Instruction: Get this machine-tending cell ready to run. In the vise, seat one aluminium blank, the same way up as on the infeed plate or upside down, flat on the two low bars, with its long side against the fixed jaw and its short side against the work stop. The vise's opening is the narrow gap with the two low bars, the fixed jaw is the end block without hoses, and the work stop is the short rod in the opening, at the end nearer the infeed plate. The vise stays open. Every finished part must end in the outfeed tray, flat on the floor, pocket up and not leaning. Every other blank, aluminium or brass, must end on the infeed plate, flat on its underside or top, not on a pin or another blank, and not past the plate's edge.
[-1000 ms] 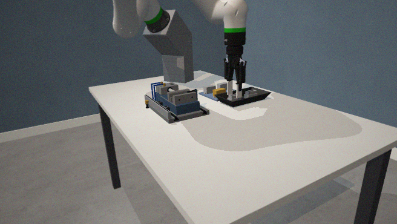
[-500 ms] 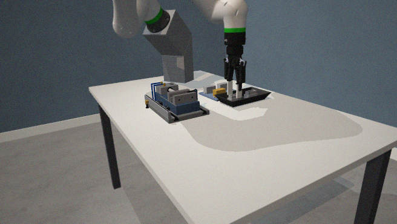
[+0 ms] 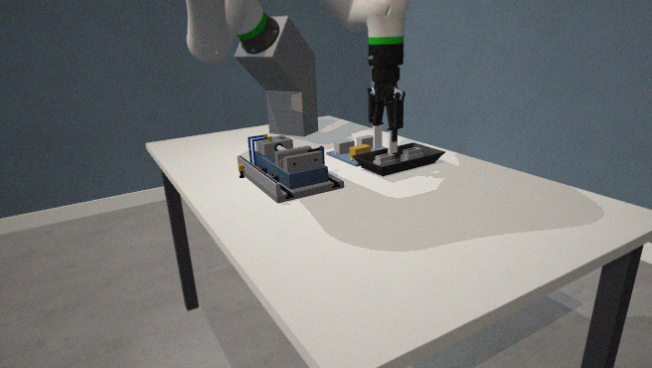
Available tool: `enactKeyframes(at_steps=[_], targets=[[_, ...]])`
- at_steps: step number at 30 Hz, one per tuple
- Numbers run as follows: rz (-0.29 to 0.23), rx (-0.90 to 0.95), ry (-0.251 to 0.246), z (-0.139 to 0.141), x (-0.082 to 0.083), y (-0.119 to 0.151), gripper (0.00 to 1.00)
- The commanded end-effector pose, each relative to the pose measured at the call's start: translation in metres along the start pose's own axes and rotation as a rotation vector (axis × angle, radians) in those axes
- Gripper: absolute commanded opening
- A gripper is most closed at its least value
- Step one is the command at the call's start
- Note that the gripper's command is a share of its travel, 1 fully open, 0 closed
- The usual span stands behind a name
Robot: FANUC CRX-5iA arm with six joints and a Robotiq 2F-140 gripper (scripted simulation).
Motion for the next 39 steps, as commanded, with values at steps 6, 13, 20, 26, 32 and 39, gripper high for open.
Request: enactKeyframes(at_steps=[6,13,20,26,32,39], targets=[[0.000,0.000,0.000,0.000,0.039,0.000,0.40],[0.000,0.000,0.000,0.000,0.075,0.000,0.40],[0.000,0.000,0.000,0.000,0.104,0.000,0.40],[0.000,0.000,0.000,0.000,0.120,0.000,0.40],[0.000,0.000,0.000,0.000,0.122,0.000,0.40],[0.000,0.000,0.000,0.000,0.123,0.000,0.00]])
Point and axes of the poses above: the point where the finger pads meet when closed, its own x axis back along the fingers, its own z axis across the jaws, y = z × x, the point moved 4 cm from there along x, back along the fingers, and after that the axes turned 11 degrees about -x, right-handed, at the moved point
